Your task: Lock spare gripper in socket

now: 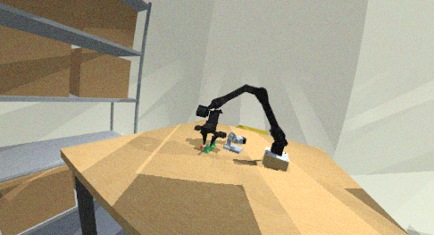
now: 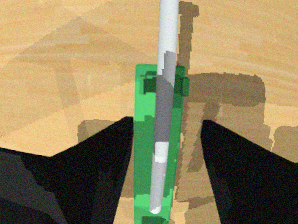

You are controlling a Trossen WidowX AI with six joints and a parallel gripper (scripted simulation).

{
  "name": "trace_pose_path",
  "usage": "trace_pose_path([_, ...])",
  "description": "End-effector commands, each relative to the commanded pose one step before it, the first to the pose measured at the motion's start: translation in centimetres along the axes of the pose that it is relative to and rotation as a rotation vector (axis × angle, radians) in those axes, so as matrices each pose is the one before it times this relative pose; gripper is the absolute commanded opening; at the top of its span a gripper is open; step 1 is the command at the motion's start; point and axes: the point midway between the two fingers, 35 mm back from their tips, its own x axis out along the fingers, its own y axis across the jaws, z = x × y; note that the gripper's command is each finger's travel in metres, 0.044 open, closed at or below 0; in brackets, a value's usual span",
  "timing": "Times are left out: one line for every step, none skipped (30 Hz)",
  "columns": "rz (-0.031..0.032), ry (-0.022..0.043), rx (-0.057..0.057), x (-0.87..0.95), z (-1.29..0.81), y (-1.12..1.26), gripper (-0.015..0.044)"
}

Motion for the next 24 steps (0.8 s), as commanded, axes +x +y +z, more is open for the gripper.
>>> trace_pose_path([0.01574,0.00890,-0.0004,1.149,-0.308,0.305,0.0180])
trace_pose_path([0.00001,0.00000,0.0000,0.159,-0.025,0.012,0.0180])
trace_pose_path([0.00001,0.00000,0.0000,0.128,-0.020,0.010,0.0180])
trace_pose_path([0.00001,0.00000,0.0000,0.078,-0.012,0.007,0.0180])
trace_pose_path([0.00000,0.00000,0.0000,0.026,-0.004,0.002,0.0180])
trace_pose_path([0.00000,0.00001,0.0000,-0.006,-0.005,-0.006,0.0180])
trace_pose_path([0.00000,0.00000,0.0000,0.000,0.000,0.000,0.0180])
trace_pose_path([0.00000,0.00000,0.0000,0.000,0.000,0.000,0.0180])
trace_pose_path([0.00000,0.00000,0.0000,0.000,0.000,0.000,0.0180])
trace_pose_path([0.00000,0.00000,0.0000,0.000,0.000,0.000,0.0180])
trace_pose_path([0.00000,0.00000,0.0000,0.000,0.000,0.000,0.0180])
trace_pose_path([0.00000,0.00000,0.0000,0.000,0.000,0.000,0.0180])
trace_pose_path([0.00000,0.00000,0.0000,0.000,0.000,0.000,0.0180])
trace_pose_path([0.00000,0.00000,0.0000,0.000,0.000,0.000,0.0180])
trace_pose_path([0.00000,0.00000,0.0000,0.000,0.000,0.000,0.0180])
trace_pose_path([0.00000,0.00000,0.0000,0.000,0.000,0.000,0.0180])
trace_pose_path([0.00000,0.00000,0.0000,0.000,0.000,0.000,0.0180])
trace_pose_path([0.00000,0.00000,0.0000,0.000,0.000,0.000,0.0180])
trace_pose_path([0.00000,0.00000,0.0000,0.000,0.000,0.000,0.0180])
trace_pose_path([0.00000,0.00000,0.0000,0.000,0.000,0.000,0.0180])
trace_pose_path([0.00000,0.00000,0.0000,0.000,0.000,0.000,0.0180])
trace_pose_path([0.00000,0.00000,0.0000,0.000,0.000,0.000,0.0180])
trace_pose_path([0.00000,0.00000,0.0000,0.000,0.000,0.000,0.0180])
trace_pose_path([0.00000,0.00000,0.0000,0.000,0.000,0.000,0.0180])
